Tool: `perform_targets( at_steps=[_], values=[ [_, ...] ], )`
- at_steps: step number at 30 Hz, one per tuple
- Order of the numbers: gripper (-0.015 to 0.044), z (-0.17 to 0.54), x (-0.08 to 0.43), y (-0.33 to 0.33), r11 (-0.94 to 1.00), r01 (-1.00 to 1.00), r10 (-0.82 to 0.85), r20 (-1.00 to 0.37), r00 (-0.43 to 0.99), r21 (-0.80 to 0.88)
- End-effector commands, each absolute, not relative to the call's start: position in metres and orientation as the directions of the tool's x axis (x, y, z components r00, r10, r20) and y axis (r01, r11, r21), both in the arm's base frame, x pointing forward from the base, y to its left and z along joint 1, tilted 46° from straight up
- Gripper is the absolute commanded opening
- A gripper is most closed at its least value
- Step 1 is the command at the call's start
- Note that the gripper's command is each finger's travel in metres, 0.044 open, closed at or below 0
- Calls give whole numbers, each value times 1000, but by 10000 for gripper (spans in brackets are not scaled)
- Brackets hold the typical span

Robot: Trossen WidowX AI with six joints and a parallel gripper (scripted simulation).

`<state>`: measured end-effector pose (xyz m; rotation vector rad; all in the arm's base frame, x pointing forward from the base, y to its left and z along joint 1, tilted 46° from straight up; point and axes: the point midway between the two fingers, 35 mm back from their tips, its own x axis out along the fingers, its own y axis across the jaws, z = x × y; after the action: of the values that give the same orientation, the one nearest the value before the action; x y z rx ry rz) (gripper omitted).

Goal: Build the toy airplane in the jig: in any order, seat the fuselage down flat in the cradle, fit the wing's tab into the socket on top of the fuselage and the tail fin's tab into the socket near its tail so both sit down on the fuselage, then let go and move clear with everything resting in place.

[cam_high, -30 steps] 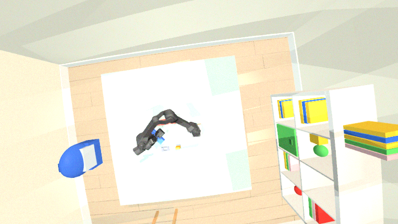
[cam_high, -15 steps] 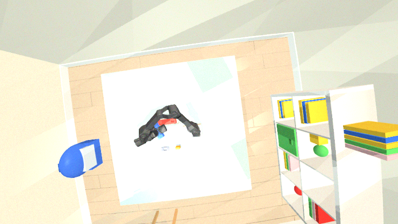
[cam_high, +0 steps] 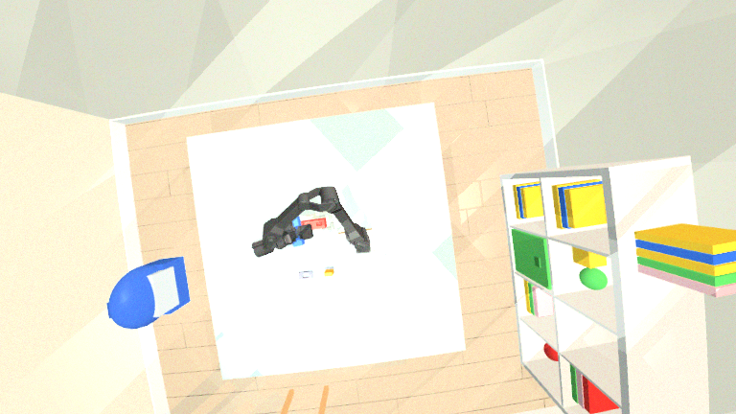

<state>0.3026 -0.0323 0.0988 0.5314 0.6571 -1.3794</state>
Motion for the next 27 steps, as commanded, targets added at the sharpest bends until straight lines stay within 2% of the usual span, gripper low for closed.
perform_targets(
  at_steps=[1, 8, 9, 27],
  values=[
    [0, 106, 298, -40, 82, 996, -718, -693, 73, 20],
    [184, 106, 298, -40, 82, 996, -718, -693, 73, 20],
    [195, 106, 298, -40, 82, 996, -718, -693, 73, 20],
    [195, 106, 298, -40, 82, 996, -718, -693, 73, 20]
  ],
)
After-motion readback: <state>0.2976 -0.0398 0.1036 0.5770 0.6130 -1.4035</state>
